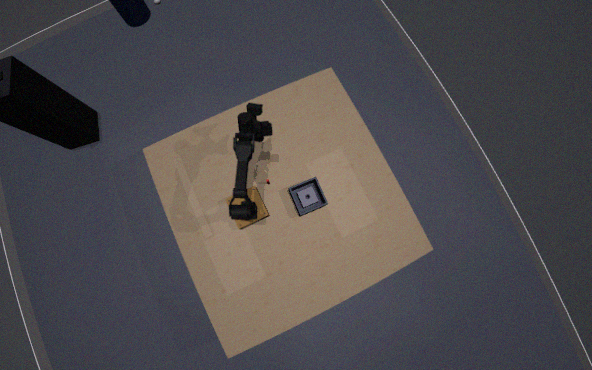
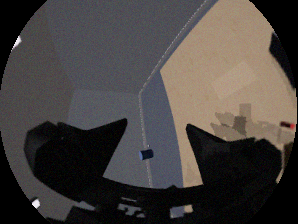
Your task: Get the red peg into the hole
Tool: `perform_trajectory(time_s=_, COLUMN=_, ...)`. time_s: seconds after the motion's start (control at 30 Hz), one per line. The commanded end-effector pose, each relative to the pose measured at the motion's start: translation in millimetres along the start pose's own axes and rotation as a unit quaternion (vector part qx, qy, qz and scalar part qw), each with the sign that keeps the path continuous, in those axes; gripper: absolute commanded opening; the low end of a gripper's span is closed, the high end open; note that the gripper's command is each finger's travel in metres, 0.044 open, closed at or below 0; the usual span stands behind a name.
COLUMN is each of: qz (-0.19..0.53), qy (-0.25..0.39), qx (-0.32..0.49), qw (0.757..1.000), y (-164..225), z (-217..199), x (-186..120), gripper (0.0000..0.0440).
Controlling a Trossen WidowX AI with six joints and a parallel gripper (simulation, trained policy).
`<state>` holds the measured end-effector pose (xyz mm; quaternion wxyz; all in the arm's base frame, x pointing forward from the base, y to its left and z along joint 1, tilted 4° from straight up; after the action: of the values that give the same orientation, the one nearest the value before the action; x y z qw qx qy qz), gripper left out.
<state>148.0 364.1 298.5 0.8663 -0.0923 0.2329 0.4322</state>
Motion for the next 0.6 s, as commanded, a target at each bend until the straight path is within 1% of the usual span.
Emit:
perform_trajectory(time_s=0.0, qz=-0.01, qy=0.042, qx=-0.012, qw=0.999, y=-28, z=-12, x=0, gripper=0.0439)
perform_trajectory(time_s=0.3, qz=-0.044, qy=0.16, qx=-0.001, qw=0.986, y=-92, z=-55, x=-11, gripper=0.044)
perform_trajectory(time_s=0.57, qz=-0.068, qy=0.264, qx=0.03, qw=0.962, y=-124, z=-104, x=-28, gripper=0.044)
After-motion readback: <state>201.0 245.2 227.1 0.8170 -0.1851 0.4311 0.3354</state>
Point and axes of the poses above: the point midway between the two fingers, 35 mm back from their tips, its own x axis out along the fingers, its own z axis across the jaws, y = z × x, the point moved 4 cm from there along -x, back along the fingers, and after that the axes turned 15 degrees about x, right-handed, at the moved point
